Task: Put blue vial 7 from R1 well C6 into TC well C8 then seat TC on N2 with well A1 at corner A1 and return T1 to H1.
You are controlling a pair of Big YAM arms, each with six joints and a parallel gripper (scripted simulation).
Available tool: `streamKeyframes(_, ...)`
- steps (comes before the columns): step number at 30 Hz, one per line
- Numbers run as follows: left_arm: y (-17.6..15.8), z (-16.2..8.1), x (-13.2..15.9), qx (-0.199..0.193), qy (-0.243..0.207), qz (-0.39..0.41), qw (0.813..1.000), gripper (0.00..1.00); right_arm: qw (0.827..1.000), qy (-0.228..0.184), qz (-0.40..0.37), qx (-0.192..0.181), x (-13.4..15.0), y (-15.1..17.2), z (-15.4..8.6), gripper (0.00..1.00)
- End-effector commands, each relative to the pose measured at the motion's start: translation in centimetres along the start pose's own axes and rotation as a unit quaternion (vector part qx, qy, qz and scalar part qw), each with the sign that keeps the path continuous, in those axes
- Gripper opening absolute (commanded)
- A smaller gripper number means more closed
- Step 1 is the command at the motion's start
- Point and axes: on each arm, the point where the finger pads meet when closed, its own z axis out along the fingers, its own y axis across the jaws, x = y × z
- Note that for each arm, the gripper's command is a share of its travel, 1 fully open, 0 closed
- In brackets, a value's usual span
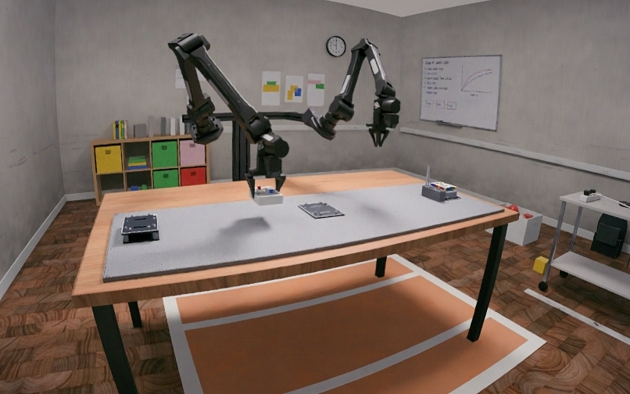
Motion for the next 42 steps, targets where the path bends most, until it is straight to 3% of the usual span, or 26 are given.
streamKeyframes(1, 0.4, -0.5, -0.9, -0.003, -0.008, -0.009, 1.000, 0.24, 1.000, -0.014, 0.003, -0.003, -1.1, -1.3, -0.8, 0.00)
streamKeyframes(24, 0.4, -0.5, -0.9, -0.003, -0.008, -0.009, 1.000, 0.24, 1.000, -0.015, 0.002, -0.002, -1.2, -4.8, -0.8, 0.00)
streamKeyframes(27, 0.4, -0.5, -0.9, -0.003, -0.008, -0.009, 1.000, 0.24, 1.000, -0.020, -0.005, -0.008, -1.3, -3.9, -1.3, 0.00)
streamKeyframes(42, 0.4, -0.5, -0.9, -0.003, -0.008, -0.009, 1.000, 0.24, 1.000, -0.016, 0.002, -0.002, -1.2, -7.2, -0.8, 0.00)
